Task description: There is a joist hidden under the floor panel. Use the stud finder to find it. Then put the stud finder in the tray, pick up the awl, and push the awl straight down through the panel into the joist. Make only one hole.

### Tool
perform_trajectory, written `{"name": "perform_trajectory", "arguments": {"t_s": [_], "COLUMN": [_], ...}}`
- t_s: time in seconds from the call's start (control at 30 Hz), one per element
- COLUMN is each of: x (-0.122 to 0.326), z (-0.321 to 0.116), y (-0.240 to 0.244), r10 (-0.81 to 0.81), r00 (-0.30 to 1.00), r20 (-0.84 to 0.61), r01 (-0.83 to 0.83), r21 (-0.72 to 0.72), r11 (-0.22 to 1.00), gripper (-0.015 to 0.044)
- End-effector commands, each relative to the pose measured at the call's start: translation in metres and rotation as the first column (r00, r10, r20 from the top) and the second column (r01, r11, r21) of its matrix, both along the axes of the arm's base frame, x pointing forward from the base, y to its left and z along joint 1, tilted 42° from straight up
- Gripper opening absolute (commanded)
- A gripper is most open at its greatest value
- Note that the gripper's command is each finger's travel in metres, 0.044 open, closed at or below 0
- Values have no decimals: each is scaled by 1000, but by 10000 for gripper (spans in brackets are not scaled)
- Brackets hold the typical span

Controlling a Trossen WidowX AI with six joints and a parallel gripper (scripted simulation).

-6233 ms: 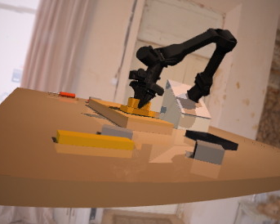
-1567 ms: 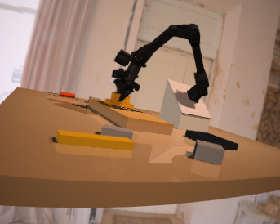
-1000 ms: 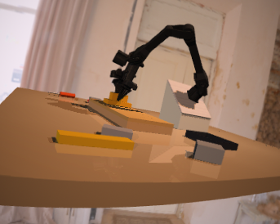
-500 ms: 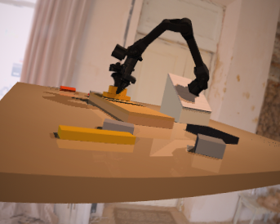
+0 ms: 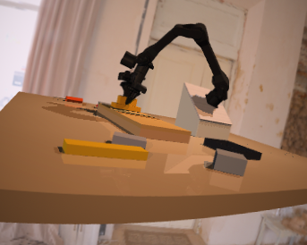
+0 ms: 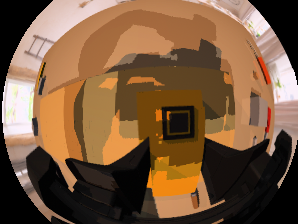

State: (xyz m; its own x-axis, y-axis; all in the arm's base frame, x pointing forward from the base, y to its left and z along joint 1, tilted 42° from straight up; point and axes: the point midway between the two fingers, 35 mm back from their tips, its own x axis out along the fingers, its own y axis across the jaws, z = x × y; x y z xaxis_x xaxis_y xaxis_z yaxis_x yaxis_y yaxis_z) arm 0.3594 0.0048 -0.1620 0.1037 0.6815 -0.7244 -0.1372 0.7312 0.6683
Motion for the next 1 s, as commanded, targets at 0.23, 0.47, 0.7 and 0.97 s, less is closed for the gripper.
{"name": "perform_trajectory", "arguments": {"t_s": [0.23,0.47,0.7,0.97], "x": [2,4,5,7], "z": [-12,-19,-25,-31], "y": [-15,-23,-30,-37], "r10": [-3,-3,-3,-3], "r00": [1000,1000,1000,1000], "r20": [0,0,1,1], "r01": [3,3,3,3], "r21": [-10,-11,-11,-12], "r11": [1000,1000,1000,1000], "gripper": [0,0,0,0]}}
